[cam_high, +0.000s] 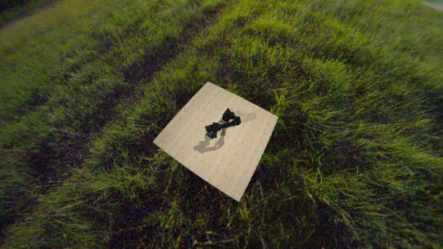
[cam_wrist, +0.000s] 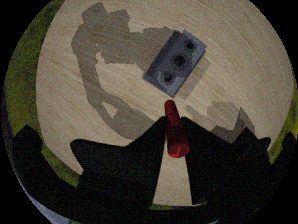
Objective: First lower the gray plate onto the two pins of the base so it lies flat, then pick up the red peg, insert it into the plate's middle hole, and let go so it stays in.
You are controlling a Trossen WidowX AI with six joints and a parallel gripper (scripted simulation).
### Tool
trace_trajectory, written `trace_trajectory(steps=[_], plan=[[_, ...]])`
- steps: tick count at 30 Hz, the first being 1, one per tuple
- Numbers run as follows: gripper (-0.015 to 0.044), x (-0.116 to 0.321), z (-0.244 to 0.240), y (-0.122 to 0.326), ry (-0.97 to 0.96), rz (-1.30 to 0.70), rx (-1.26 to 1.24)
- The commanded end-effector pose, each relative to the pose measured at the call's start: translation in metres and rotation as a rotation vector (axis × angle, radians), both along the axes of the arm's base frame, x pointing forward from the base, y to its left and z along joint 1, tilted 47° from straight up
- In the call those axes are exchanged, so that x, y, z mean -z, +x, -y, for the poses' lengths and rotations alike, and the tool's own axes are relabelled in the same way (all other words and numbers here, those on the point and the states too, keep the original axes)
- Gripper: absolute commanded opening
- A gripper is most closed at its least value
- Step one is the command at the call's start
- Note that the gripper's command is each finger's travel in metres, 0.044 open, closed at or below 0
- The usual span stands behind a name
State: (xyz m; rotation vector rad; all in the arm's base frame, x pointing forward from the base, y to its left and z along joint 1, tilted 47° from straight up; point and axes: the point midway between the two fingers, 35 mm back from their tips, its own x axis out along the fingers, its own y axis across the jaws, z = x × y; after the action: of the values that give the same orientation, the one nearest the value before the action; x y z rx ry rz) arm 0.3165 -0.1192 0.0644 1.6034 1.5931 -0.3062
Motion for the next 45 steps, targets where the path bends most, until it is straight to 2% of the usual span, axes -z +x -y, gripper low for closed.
trace_trajectory(steps=[1, 16, 45], plan=[[0.0000, 0.011, 0.010, 0.005, -0.005, 0.006, -0.010], [0.0000, 0.047, 0.036, 0.010, -0.004, 0.016, -0.024], [0.0000, 0.045, 0.036, 0.012, -0.004, 0.016, -0.024]])
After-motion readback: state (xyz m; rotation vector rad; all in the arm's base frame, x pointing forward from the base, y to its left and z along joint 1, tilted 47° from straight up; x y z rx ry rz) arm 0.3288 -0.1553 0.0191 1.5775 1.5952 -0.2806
